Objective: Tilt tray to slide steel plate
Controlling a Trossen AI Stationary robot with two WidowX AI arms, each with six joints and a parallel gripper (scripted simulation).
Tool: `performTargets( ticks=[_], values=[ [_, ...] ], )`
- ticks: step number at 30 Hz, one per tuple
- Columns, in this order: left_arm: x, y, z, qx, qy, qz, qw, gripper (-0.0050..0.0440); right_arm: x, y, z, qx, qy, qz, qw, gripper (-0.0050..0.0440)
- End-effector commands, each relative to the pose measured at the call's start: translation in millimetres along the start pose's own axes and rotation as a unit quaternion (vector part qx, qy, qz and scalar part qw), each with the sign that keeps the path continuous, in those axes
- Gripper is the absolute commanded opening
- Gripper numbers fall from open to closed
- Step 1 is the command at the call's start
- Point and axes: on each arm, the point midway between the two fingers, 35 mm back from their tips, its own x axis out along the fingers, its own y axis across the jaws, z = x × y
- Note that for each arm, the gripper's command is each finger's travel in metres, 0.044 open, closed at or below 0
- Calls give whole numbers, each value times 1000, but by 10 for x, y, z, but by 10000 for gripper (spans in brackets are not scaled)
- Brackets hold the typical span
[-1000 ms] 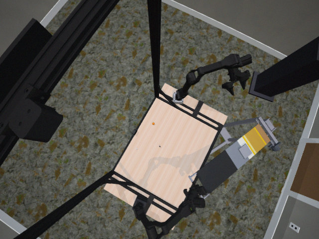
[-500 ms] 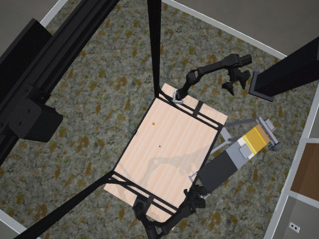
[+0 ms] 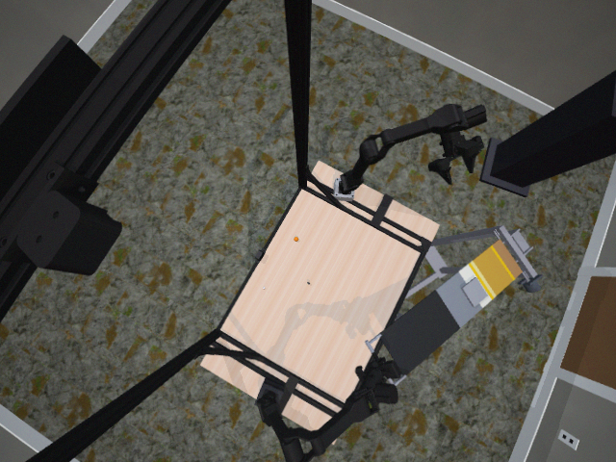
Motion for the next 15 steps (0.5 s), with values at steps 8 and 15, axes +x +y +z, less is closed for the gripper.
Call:
performTargets(
  ticks=[8,15],
  values=[
    [-3,1,0,0,0,0,1000,440,-234,249,14,0,-1,32,999,0],
    [-3,1,0,0,0,0,1000,440,-266,293,14,0,-1,36,999,0]
  ],
)
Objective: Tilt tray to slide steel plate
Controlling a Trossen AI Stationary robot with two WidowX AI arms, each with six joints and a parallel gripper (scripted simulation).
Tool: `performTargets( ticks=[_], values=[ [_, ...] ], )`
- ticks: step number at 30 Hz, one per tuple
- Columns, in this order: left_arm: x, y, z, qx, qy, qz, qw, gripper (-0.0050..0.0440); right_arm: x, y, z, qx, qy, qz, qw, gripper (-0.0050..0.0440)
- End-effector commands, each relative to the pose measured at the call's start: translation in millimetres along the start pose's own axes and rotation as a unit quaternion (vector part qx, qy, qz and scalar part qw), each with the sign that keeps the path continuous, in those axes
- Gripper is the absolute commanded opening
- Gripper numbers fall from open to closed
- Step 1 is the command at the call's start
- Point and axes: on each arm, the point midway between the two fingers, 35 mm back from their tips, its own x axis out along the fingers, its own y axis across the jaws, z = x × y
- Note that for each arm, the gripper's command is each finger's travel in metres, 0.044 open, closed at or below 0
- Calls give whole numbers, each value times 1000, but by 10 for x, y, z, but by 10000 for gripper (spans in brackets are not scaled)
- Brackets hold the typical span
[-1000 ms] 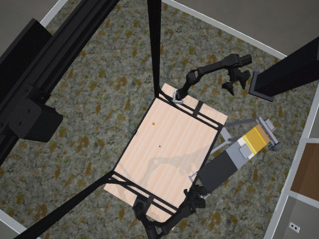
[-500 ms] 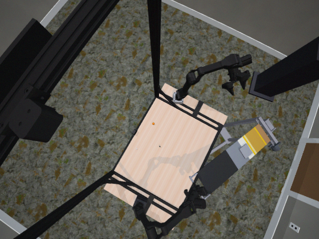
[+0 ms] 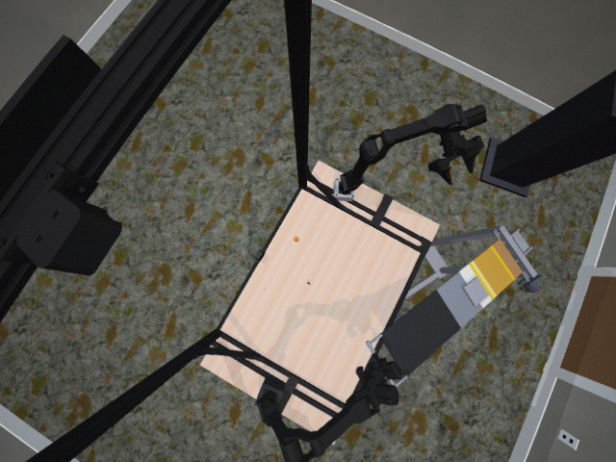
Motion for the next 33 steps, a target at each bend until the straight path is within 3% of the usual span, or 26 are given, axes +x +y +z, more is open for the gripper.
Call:
performTargets(
  ticks=[1,4,6,8,12,18,33],
  values=[
    [-3,1,0,0,0,0,1000,440,-217,235,14,0,-1,31,1000,0],
    [-3,1,0,0,0,0,1000,440,-230,254,14,0,-1,32,999,0],
    [-3,1,0,0,0,0,1000,440,-45,-1,14,0,-1,32,999,0],
    [-3,1,0,0,0,0,1000,440,-45,-1,14,0,-1,32,999,0],
    [-3,1,0,0,0,0,1000,440,378,-520,15,0,-1,4,1000,0],
    [-3,1,0,0,0,0,1000,440,340,-477,15,0,-1,-33,999,0],
    [-3,1,0,0,0,0,1000,440,191,-301,15,0,-1,-19,1000,0]
  ],
)
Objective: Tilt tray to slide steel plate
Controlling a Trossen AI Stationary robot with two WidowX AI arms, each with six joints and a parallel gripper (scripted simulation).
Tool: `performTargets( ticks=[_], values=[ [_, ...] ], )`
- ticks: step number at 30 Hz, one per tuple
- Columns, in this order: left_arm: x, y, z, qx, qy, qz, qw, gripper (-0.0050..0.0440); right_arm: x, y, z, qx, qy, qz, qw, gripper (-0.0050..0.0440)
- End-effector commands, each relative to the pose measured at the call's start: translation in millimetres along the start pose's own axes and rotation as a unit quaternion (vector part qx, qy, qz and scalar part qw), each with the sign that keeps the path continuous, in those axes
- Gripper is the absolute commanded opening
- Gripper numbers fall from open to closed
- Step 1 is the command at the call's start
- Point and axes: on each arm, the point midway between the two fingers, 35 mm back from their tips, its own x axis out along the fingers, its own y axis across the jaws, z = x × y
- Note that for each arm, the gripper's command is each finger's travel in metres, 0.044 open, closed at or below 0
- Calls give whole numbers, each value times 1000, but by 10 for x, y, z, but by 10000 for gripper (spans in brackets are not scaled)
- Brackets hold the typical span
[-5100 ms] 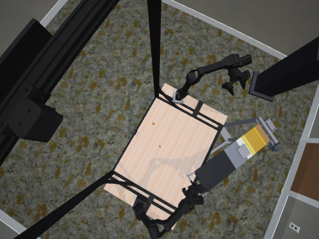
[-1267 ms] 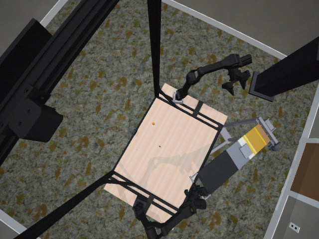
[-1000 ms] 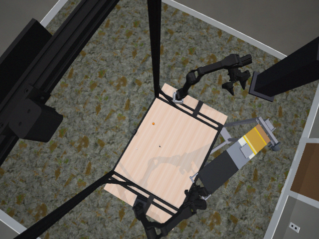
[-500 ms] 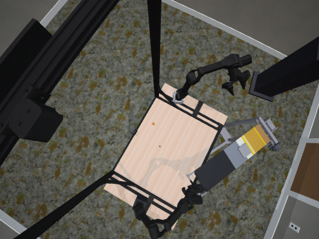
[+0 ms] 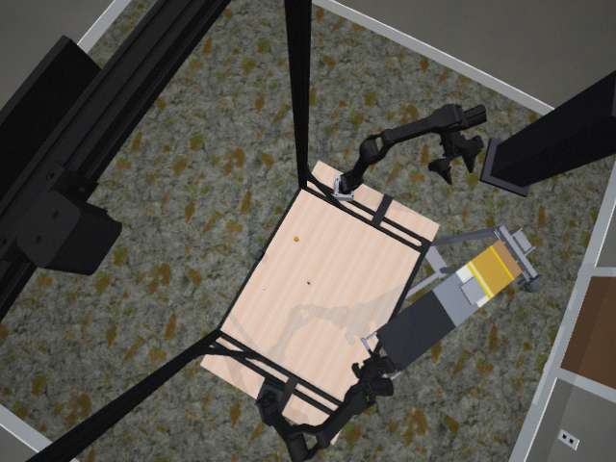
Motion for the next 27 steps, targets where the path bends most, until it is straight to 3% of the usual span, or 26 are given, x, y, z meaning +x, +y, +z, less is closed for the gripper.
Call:
performTargets(
  ticks=[1,27],
  values=[
    [1,-2,1,1,0,0,1000,440,-169,132,15,0,-2,15,1000,0],
    [1,-2,1,1,0,0,1000,440,-286,259,15,0,-2,27,1000,0]
  ],
)
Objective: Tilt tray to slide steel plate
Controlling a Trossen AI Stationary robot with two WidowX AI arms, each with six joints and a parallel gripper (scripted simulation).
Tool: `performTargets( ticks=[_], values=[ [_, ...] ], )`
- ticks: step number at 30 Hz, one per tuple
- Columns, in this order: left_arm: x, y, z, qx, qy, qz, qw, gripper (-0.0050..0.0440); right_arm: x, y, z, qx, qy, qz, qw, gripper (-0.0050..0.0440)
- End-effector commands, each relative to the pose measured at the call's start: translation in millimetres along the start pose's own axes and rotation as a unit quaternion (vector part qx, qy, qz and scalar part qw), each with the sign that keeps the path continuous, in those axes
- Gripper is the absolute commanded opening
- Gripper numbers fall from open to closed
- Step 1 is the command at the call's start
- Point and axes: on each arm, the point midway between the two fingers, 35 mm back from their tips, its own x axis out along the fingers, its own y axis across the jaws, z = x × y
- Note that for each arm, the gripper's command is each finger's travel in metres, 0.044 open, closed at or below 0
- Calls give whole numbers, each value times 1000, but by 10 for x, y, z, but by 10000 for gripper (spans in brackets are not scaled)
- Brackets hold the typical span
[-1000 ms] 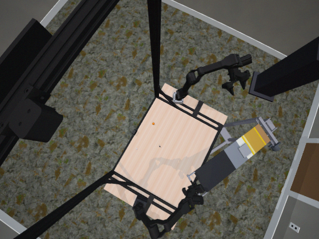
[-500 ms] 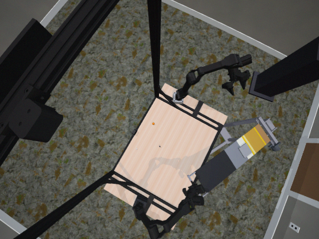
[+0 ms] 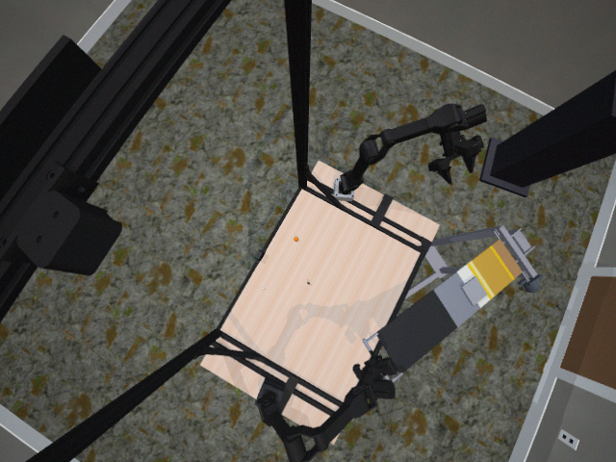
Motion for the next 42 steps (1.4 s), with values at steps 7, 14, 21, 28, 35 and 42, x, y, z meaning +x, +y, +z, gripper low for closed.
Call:
performTargets(
  ticks=[7,14,21,28,35,42],
  values=[
    [3,-4,3,1,0,-1,1000,440,-202,178,15,0,-2,21,1000,0],
    [3,-4,3,1,0,-1,1000,440,-238,220,15,0,-2,24,1000,0],
    [3,-4,3,1,0,-1,1000,440,-264,250,15,0,-2,27,1000,0],
    [3,-4,3,1,0,-1,1000,440,-299,292,15,0,-2,31,1000,0],
    [3,-4,3,1,0,-1,1000,440,-324,322,15,0,-2,35,999,0],
    [3,-4,3,1,0,-1,1000,440,-359,365,15,0,-2,39,999,0]
  ],
)
